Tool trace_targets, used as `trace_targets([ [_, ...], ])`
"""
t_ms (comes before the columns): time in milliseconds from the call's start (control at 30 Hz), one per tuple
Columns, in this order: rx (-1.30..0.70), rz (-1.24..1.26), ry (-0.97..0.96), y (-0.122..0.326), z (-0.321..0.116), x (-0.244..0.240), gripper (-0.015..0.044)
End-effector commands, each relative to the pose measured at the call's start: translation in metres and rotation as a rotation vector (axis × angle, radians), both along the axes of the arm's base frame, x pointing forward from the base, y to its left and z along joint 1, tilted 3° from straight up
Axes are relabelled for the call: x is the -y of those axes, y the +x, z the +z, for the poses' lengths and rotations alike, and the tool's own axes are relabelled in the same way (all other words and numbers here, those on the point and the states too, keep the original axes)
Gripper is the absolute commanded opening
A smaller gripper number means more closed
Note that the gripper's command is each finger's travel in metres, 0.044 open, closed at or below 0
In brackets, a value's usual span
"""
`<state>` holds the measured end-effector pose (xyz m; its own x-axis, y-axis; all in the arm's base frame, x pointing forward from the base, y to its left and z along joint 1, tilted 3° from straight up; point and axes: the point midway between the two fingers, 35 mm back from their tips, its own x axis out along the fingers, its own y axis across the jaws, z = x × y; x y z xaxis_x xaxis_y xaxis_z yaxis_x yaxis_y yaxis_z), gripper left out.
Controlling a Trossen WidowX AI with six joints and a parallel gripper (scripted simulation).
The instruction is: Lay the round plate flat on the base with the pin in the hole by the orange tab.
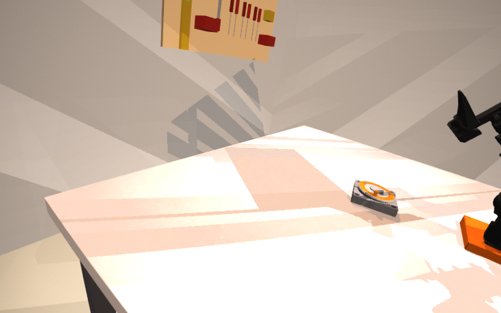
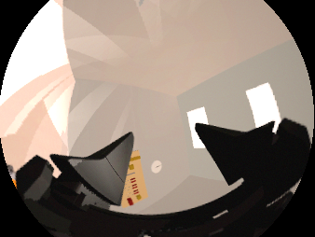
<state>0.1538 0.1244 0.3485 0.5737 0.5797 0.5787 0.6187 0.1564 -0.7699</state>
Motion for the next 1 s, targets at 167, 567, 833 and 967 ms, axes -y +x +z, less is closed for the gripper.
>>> trace_targets([
  [167, -0.525, 0.067, 0.060, 0.063, -0.030, -0.017, 0.0242],
  [567, -1.514, -0.113, 0.402, 0.138, -0.126, -0.014, 0.0000],
  [833, -2.041, -0.512, 0.773, 0.146, -0.192, 0.009, 0.0000],
  [967, -2.244, -0.889, 1.040, 0.136, -0.222, 0.029, 0.0000],
])
